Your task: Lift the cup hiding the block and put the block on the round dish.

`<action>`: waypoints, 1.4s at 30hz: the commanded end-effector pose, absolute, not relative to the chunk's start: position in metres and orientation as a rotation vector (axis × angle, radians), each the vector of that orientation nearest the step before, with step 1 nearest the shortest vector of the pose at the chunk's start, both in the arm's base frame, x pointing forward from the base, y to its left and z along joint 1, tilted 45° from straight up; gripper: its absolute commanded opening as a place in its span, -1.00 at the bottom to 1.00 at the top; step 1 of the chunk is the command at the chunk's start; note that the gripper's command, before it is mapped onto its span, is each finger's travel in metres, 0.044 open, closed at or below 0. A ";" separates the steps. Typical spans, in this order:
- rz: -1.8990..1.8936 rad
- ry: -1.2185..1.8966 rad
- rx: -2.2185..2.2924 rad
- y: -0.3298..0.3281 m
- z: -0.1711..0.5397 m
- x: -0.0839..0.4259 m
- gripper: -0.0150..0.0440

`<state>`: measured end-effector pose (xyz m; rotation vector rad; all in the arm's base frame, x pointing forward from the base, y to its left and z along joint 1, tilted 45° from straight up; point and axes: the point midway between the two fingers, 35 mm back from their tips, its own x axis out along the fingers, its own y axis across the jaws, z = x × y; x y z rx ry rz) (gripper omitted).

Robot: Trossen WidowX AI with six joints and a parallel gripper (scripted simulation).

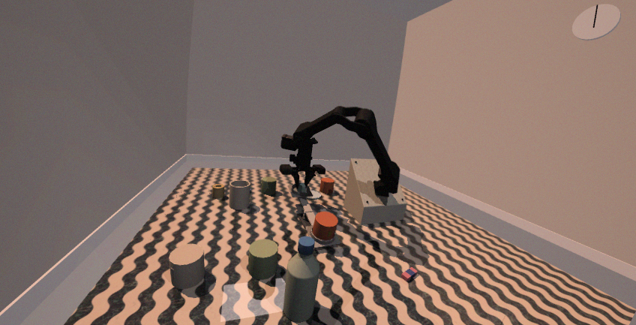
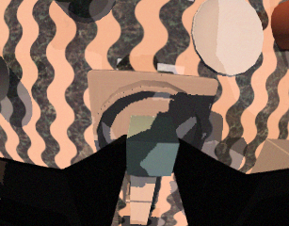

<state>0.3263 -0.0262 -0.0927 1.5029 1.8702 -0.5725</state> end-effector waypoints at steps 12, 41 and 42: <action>-0.547 1.838 1.501 -0.050 -0.073 0.337 -0.49; -0.584 1.865 1.504 -0.113 -0.107 0.301 -0.49; -0.585 1.865 1.503 -0.114 -0.112 0.298 -0.49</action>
